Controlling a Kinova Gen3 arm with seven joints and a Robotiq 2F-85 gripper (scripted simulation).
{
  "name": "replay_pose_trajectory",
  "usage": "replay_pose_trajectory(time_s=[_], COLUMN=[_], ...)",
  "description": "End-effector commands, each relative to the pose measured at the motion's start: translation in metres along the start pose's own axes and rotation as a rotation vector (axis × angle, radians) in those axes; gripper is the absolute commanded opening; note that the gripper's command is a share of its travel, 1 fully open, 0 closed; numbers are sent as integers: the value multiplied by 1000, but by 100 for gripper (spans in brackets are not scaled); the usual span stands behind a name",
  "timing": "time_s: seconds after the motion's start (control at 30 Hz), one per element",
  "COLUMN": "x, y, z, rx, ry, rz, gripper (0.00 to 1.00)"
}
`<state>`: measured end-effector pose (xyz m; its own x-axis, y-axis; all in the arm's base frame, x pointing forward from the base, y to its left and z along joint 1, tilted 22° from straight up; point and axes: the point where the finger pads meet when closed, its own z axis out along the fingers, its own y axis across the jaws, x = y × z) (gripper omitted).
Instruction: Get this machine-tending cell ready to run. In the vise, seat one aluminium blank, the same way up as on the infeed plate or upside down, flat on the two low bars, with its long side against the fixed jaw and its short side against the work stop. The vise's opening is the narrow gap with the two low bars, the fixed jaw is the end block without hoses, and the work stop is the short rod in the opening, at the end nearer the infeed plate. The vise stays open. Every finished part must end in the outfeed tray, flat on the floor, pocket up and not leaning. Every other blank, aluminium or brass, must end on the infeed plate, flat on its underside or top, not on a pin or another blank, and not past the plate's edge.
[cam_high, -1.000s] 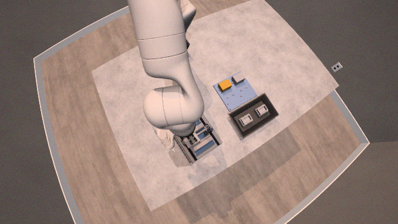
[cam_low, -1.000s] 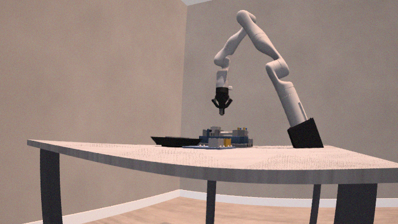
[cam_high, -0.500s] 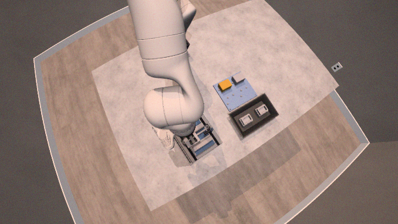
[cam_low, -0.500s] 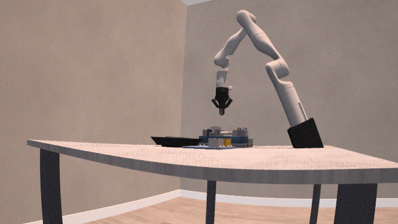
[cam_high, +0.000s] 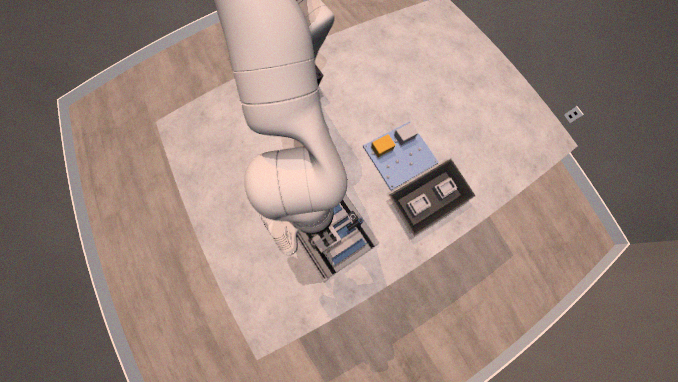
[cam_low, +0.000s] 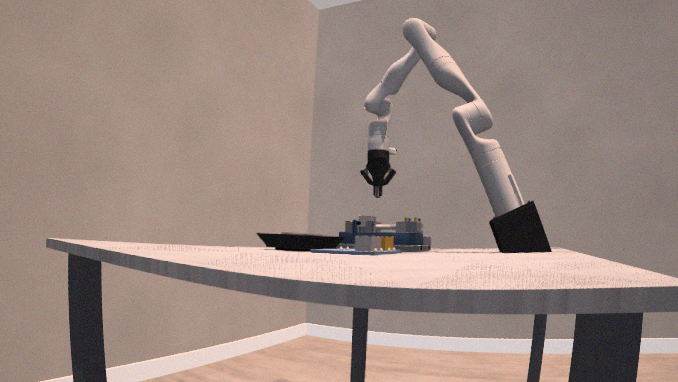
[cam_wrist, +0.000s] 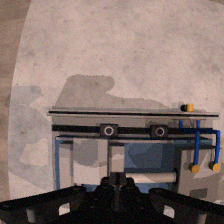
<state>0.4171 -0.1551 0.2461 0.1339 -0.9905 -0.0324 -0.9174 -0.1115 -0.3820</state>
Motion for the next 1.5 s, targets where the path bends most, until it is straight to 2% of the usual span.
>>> replay_pose_trajectory(time_s=[0.0, 0.93, 1.47], x=[1, 1, 1], y=[0, 0, -1], z=[5, 49, 58], rx=[1, 0, 2], ry=[1, 0, 1], rz=[-1, -1, -1], gripper=[0, 0, 0])
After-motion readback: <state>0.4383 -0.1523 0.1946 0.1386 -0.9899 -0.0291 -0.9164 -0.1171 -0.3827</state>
